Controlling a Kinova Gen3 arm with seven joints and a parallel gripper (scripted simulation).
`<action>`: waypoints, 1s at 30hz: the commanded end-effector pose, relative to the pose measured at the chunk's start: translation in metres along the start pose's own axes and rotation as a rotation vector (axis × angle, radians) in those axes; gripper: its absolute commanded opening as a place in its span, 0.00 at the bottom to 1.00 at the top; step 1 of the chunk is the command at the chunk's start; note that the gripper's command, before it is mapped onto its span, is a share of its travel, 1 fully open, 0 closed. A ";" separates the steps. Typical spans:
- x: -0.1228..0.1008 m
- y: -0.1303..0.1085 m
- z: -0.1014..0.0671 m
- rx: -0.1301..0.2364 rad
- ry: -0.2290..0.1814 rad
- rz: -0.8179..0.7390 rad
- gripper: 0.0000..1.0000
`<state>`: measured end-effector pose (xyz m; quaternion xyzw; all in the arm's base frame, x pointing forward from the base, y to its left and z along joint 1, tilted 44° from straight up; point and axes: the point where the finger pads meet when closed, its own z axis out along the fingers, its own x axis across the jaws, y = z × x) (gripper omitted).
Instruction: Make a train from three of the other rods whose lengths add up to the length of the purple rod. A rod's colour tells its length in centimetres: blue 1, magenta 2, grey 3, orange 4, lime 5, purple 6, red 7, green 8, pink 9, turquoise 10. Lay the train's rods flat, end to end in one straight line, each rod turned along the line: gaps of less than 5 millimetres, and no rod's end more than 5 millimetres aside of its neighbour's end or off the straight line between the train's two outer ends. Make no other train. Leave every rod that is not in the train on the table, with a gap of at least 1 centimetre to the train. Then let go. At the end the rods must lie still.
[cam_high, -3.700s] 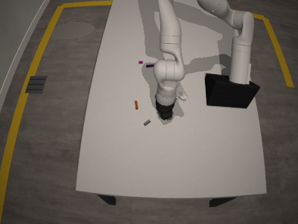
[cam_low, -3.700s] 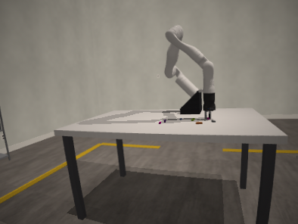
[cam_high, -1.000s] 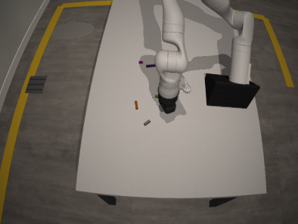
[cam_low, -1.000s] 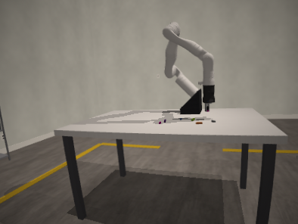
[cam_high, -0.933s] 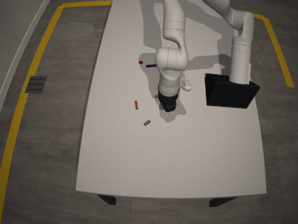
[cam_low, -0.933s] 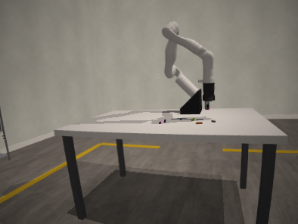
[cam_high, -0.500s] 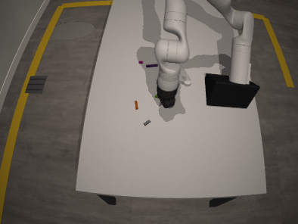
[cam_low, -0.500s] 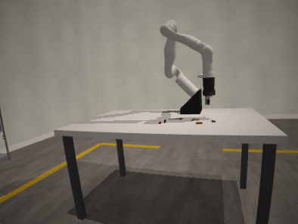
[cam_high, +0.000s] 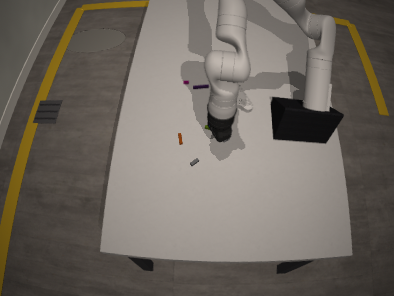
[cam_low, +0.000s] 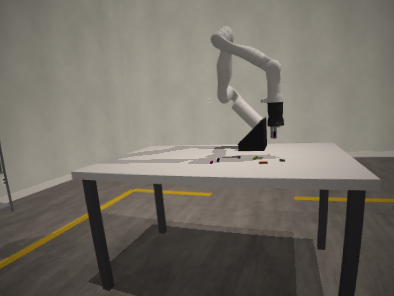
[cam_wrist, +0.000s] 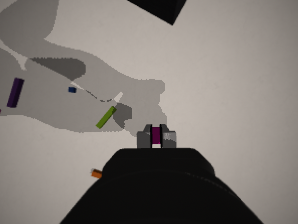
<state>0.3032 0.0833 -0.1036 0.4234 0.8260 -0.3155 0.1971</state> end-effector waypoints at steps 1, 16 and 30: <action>-0.004 -0.001 -0.001 0.000 0.003 -0.017 0.24; -0.043 -0.018 -0.002 0.010 0.013 -0.298 0.24; -0.100 -0.041 -0.002 0.009 0.021 -0.723 0.24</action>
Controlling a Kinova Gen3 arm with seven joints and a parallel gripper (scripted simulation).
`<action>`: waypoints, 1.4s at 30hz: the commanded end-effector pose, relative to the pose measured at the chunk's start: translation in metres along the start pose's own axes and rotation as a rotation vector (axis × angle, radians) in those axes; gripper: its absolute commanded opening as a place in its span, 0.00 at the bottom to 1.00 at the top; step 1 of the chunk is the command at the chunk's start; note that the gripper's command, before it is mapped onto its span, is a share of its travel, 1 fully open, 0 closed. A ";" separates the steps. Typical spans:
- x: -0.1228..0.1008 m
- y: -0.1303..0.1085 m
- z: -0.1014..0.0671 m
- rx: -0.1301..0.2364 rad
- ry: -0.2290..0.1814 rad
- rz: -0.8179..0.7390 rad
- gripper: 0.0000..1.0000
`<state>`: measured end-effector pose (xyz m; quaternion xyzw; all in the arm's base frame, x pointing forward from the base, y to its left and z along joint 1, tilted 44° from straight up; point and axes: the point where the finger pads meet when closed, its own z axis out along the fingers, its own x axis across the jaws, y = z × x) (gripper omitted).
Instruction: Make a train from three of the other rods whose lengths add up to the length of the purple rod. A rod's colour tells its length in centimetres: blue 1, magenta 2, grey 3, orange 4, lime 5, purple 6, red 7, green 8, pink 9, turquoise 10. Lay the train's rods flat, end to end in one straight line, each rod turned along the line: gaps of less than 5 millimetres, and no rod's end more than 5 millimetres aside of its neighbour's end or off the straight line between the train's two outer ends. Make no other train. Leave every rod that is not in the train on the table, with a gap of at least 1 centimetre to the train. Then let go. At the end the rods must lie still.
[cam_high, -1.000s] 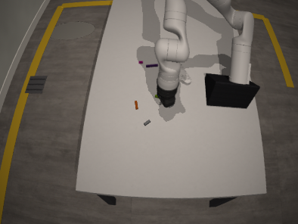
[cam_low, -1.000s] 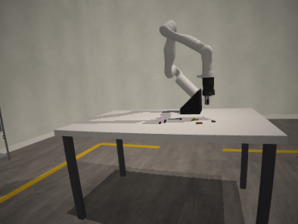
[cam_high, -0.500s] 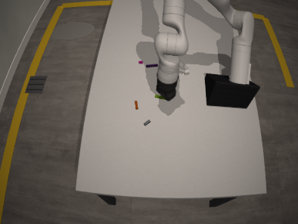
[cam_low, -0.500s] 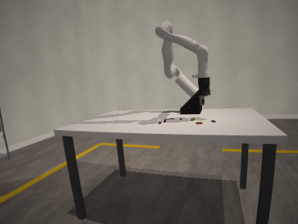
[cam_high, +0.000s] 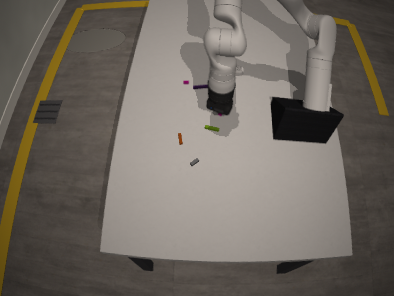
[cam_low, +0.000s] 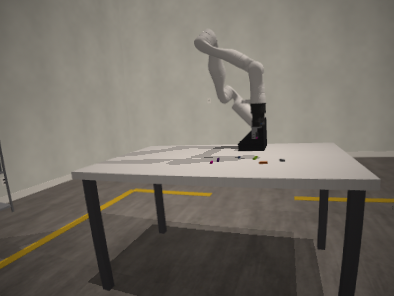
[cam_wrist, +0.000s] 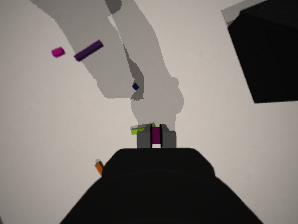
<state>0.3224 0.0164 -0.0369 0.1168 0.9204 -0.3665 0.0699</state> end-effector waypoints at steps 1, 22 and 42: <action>-0.009 -0.015 -0.001 -0.006 0.008 -0.059 0.24; -0.042 -0.080 0.001 -0.005 -0.013 -0.607 0.24; -0.047 -0.091 0.002 -0.003 -0.019 -0.699 0.24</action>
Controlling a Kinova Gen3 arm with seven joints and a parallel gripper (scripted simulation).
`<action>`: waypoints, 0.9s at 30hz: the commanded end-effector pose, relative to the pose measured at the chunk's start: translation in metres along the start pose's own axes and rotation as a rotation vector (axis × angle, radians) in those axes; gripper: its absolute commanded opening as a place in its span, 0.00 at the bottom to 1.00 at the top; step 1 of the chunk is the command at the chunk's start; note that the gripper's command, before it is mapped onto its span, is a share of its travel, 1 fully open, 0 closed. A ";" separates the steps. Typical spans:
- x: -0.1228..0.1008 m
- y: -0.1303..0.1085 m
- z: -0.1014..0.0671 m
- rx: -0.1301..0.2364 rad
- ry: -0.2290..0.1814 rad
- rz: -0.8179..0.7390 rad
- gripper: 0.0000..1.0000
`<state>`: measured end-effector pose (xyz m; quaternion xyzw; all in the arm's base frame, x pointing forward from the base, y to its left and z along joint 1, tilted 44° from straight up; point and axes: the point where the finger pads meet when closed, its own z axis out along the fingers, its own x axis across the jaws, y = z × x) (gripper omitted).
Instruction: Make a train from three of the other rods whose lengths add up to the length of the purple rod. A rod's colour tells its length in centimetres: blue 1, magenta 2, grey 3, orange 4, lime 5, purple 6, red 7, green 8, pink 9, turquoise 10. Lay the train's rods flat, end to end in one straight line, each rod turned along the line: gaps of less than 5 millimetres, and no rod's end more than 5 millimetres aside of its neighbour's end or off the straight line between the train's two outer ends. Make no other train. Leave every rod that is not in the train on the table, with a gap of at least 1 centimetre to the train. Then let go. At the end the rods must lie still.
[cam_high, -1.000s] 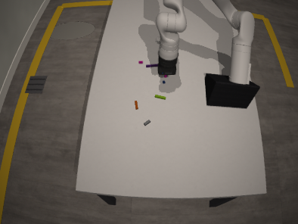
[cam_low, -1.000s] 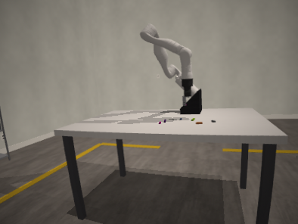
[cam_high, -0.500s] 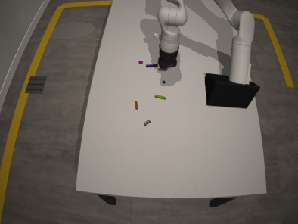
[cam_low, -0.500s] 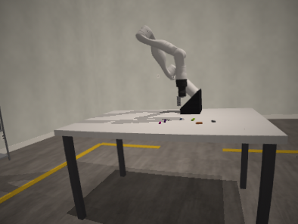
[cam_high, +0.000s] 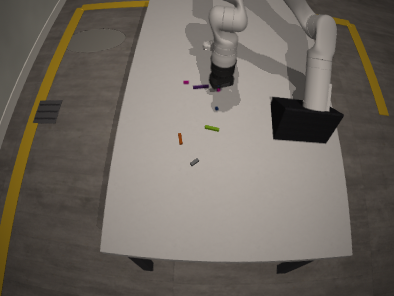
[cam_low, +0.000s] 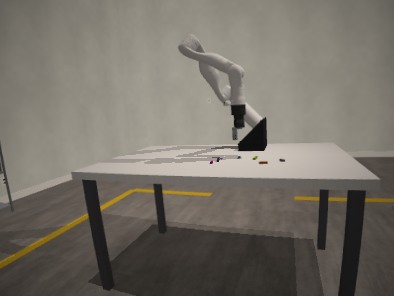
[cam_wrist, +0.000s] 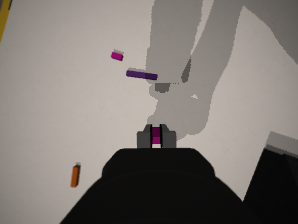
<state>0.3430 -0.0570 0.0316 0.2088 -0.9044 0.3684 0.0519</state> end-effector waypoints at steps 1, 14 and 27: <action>-0.001 0.000 -0.001 0.000 -0.002 0.000 0.24; -0.001 0.000 0.003 -0.002 -0.001 0.000 0.24; -0.001 -0.001 0.040 -0.002 -0.001 0.000 0.24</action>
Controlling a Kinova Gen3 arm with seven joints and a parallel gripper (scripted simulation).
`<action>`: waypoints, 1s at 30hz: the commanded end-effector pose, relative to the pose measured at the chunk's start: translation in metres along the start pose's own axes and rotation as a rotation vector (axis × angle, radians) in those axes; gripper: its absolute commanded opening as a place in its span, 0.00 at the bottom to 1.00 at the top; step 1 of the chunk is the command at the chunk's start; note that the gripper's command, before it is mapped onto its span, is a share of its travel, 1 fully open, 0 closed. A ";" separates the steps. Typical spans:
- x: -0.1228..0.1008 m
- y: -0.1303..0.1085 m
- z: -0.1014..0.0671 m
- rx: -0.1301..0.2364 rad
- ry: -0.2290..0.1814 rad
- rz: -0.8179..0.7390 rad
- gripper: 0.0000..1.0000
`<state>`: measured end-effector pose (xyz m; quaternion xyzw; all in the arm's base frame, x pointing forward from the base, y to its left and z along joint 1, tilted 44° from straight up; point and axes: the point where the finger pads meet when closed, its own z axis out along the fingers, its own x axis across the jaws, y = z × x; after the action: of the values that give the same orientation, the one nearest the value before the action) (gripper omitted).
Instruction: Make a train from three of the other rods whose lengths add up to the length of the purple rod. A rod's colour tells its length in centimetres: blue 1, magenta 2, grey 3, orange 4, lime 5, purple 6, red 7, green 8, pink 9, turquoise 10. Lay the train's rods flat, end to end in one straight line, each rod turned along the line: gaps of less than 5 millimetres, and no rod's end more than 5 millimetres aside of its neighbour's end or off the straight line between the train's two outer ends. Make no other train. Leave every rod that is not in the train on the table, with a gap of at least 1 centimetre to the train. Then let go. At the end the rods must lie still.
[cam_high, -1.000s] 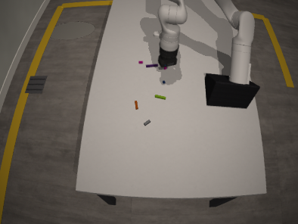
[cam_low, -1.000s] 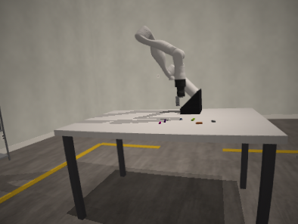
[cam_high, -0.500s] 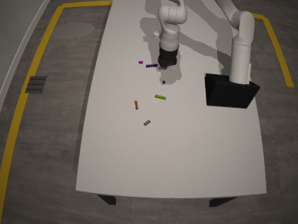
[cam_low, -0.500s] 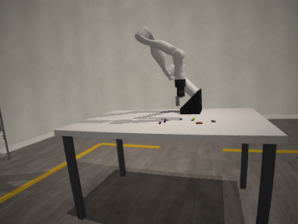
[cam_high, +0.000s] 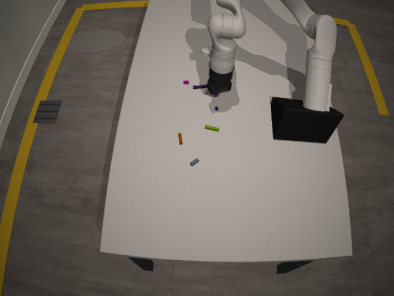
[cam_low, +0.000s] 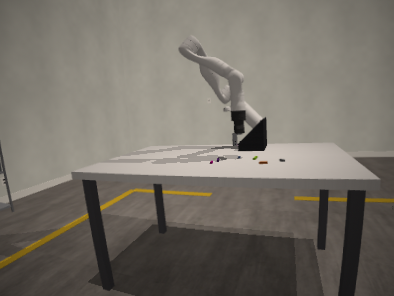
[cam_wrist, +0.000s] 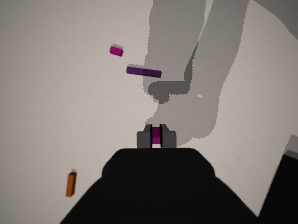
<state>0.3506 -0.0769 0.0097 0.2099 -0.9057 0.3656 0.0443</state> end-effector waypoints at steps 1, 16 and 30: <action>0.004 0.001 0.015 0.001 0.015 -0.004 0.24; 0.004 0.000 0.054 0.001 0.015 -0.004 0.24; 0.004 0.000 0.056 0.001 0.015 -0.004 0.24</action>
<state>0.3504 -0.1172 -0.0303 0.2087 -0.9048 0.3676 0.0523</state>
